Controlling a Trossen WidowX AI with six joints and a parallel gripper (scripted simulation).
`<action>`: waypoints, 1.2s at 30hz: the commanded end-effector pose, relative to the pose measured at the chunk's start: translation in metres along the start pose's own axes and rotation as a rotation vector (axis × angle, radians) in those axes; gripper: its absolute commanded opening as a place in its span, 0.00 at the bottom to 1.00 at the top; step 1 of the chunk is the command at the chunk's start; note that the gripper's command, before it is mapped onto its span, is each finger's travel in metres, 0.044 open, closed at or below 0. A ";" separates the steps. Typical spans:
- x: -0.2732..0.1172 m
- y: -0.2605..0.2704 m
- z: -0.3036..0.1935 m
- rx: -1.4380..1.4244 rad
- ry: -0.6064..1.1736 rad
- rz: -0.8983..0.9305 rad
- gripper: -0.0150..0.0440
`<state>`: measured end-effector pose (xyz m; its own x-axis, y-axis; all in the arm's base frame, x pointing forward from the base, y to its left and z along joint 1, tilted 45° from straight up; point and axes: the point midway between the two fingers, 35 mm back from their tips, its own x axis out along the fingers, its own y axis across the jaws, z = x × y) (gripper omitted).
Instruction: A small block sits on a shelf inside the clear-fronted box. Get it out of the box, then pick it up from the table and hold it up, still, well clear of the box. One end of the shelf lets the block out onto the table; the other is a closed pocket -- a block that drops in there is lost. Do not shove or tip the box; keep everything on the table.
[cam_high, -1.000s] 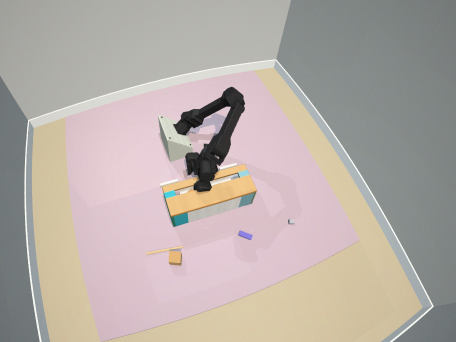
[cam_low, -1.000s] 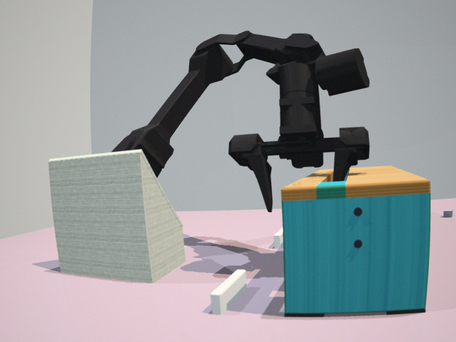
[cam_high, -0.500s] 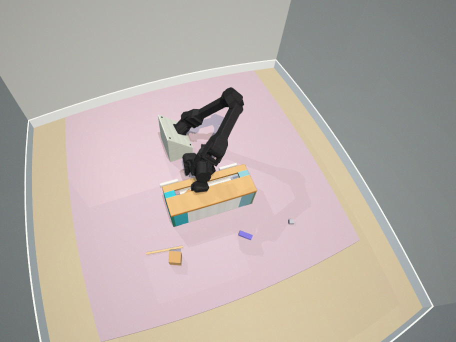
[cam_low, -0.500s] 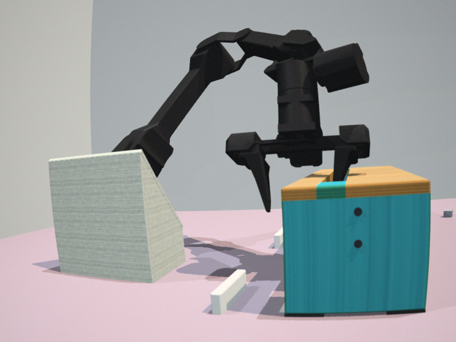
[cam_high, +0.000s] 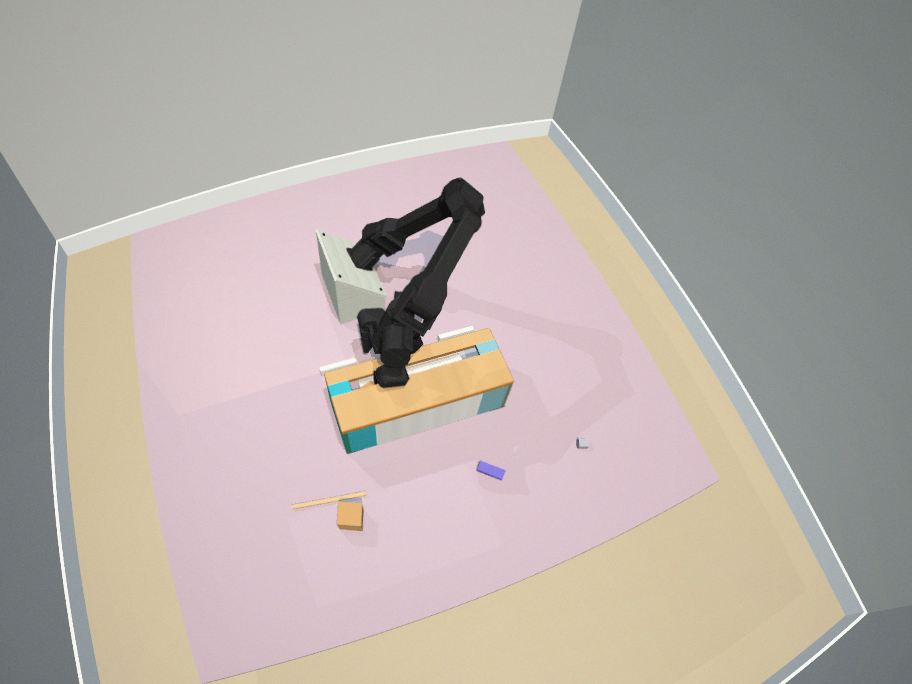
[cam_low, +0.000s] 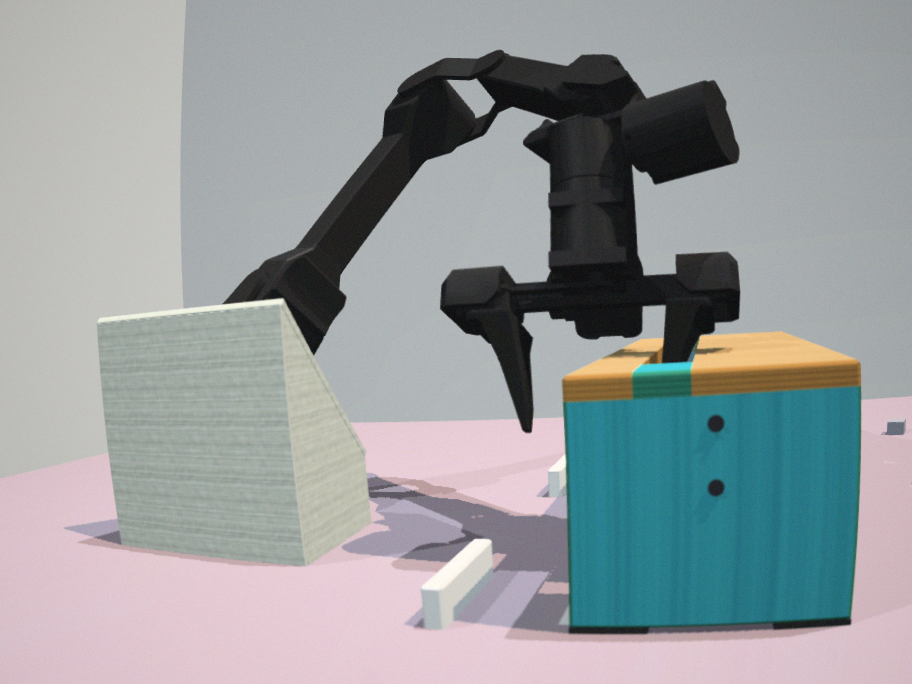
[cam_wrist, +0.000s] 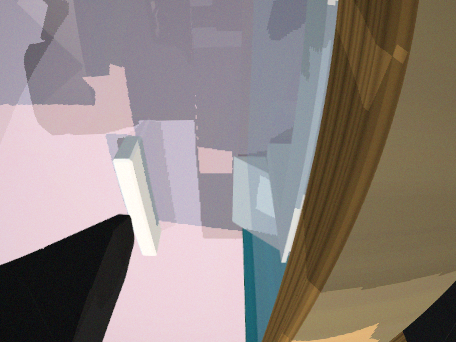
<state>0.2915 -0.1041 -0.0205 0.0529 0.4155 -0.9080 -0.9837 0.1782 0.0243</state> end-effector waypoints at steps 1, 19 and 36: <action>0.000 -0.001 -0.005 -0.003 0.006 -0.003 0.93; 0.006 -0.001 -0.022 -0.003 0.007 -0.003 0.93; 0.012 -0.001 -0.039 -0.003 0.008 -0.003 0.93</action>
<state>0.2865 -0.1300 -0.0457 0.0545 0.4130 -0.9091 -0.9838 0.1778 0.0218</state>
